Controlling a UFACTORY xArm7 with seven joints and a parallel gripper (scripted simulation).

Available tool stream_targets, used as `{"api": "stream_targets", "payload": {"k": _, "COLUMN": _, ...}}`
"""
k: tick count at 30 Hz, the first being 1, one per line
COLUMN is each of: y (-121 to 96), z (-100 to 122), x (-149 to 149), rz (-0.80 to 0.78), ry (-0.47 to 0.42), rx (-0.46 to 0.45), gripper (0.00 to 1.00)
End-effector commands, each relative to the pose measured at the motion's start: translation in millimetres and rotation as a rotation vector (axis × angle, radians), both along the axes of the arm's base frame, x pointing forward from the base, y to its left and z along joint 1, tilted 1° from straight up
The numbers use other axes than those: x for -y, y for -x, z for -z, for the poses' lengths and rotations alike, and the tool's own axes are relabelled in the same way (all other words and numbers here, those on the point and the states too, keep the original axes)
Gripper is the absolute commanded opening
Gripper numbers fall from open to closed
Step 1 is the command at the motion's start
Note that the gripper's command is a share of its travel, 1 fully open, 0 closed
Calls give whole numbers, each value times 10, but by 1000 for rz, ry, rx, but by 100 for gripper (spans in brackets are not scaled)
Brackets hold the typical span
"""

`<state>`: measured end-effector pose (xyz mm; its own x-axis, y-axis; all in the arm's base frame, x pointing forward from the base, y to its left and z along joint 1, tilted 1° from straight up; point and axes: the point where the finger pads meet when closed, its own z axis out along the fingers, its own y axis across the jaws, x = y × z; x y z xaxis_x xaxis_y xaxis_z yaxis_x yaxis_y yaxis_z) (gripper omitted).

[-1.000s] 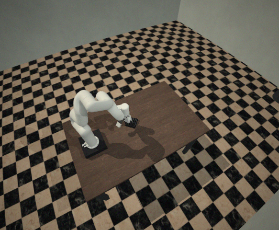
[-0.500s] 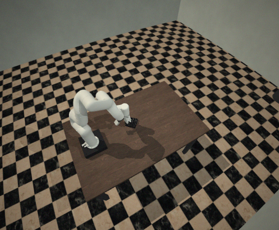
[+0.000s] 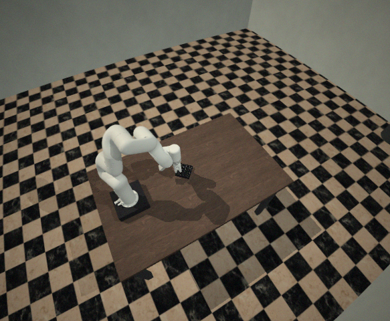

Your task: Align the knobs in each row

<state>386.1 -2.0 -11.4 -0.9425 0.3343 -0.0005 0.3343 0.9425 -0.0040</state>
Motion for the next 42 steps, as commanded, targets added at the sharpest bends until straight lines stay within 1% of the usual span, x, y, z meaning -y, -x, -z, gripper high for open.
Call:
{"api": "stream_targets", "payload": {"k": 1, "y": -14, "z": -10, "x": -2, "rz": 98, "ry": 7, "rx": 3, "gripper": 8}}
{"api": "stream_targets", "payload": {"k": 3, "y": -14, "z": -10, "x": -2, "rz": 145, "ry": 7, "rx": 3, "gripper": 8}}
{"api": "stream_targets", "payload": {"k": 5, "y": -14, "z": -10, "x": -2, "rz": 145, "ry": 7, "rx": 3, "gripper": 8}}
{"api": "stream_targets", "payload": {"k": 13, "y": -14, "z": -10, "x": -2, "rz": 309, "ry": 7, "rx": 4, "gripper": 8}}
{"api": "stream_targets", "payload": {"k": 20, "y": -14, "z": -10, "x": -2, "rz": 414, "ry": 7, "rx": 5, "gripper": 8}}
{"api": "stream_targets", "payload": {"k": 32, "y": -14, "z": -10, "x": -2, "rz": 497, "ry": 7, "rx": 6, "gripper": 8}}
{"api": "stream_targets", "payload": {"k": 42, "y": -14, "z": -10, "x": -2, "rz": 516, "ry": 7, "rx": 6, "gripper": 8}}
